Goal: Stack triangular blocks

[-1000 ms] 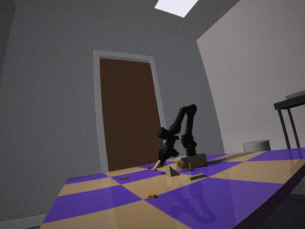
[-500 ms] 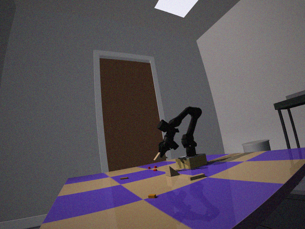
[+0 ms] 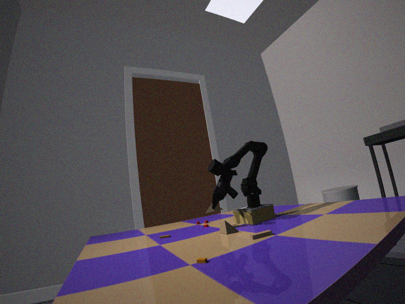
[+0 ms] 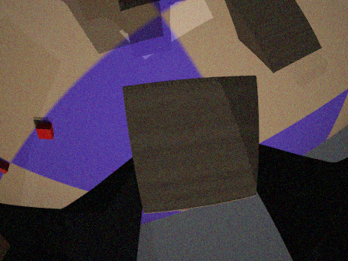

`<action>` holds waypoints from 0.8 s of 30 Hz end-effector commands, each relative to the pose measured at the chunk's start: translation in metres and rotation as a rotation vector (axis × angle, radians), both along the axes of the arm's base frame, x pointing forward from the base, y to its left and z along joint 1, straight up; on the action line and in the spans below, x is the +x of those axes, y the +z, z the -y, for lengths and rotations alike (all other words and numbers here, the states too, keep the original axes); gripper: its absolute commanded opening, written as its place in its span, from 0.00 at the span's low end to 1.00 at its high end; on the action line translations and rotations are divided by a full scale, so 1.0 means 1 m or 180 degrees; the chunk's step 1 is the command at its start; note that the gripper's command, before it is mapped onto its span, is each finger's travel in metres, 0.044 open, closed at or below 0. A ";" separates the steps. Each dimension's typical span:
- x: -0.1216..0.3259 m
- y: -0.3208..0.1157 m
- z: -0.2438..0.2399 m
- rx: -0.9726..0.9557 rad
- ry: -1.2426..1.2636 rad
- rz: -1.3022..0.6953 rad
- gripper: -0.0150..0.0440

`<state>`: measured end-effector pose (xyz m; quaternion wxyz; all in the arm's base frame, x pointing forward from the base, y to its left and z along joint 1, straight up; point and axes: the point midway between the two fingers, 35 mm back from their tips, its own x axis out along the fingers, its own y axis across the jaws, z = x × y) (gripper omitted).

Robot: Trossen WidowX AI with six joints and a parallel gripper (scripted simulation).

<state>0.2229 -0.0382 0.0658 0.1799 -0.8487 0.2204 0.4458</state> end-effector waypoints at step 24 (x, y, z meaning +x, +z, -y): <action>0.006 0.004 0.002 0.1461 -0.2440 0.0180 0.25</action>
